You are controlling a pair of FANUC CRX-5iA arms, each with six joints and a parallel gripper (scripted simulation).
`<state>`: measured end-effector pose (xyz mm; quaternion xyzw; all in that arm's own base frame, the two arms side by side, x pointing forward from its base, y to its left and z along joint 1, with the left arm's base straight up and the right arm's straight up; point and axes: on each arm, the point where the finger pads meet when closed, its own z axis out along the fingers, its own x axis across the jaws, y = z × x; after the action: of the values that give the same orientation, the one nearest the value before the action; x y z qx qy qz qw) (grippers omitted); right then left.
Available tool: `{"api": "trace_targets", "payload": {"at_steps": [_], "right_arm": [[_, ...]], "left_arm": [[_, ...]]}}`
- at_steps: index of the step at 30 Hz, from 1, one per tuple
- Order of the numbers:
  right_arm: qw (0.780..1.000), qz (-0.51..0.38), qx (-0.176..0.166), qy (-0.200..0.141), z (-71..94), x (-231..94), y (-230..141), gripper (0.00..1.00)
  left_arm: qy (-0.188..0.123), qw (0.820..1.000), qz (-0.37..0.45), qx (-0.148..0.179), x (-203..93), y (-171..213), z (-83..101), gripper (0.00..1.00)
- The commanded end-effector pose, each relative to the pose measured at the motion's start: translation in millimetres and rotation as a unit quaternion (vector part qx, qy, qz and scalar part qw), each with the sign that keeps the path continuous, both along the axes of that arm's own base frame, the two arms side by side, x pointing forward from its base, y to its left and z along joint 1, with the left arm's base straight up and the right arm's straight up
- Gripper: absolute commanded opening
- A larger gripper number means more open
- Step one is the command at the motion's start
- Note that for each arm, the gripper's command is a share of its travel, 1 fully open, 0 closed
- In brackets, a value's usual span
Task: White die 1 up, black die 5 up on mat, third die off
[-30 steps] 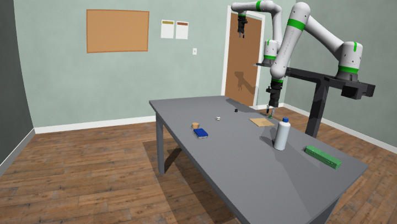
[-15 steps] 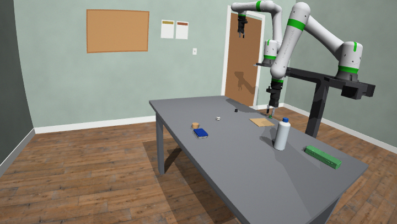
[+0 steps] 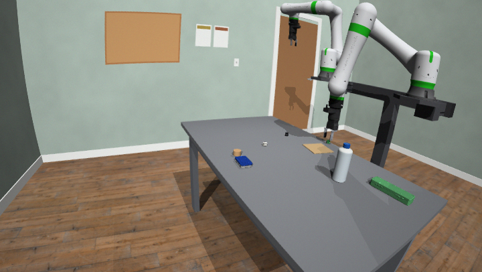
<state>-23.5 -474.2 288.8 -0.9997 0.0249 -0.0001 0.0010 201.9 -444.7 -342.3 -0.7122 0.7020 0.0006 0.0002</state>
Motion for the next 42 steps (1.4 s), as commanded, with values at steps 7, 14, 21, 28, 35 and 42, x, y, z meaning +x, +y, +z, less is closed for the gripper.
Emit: {"api": "trace_targets", "payload": {"at_steps": [7, 14, 21, 28, 35, 42], "right_arm": [[1.0, 0.0, -0.001, 0.0, 0.9, -0.2, -0.2, 1.0], [1.0, 0.0, -0.001, 0.0, 0.9, -0.2, -0.2, 1.0], [1.0, 0.0, -0.001, 0.0, 0.9, -0.2, -0.2, 1.0], [1.0, 0.0, -0.001, 0.0, 0.9, -0.2, -0.2, 1.0], [1.0, 0.0, -0.001, 0.0, 0.9, -0.2, -0.2, 1.0], [1.0, 0.0, -0.001, 0.0, 0.9, -0.2, -0.2, 1.0]], "left_arm": [[0.0, 1.0, 0.0, -0.001, 0.3, -0.6, 0.5, 1.0], [0.0, 1.0, 0.0, -0.001, 0.3, -0.6, 2.3, 1.0], [0.0, 1.0, 0.0, -0.001, 0.3, -0.6, 23.6, 1.0], [0.0, 1.0, 0.0, -0.001, 0.3, -0.6, 80.4, 1.0], [0.0, 1.0, 0.0, -0.001, 0.3, -0.6, 110.6, 1.0], [0.0, 1.0, 0.0, -0.001, 0.3, -0.6, 111.2, 1.0]]}}
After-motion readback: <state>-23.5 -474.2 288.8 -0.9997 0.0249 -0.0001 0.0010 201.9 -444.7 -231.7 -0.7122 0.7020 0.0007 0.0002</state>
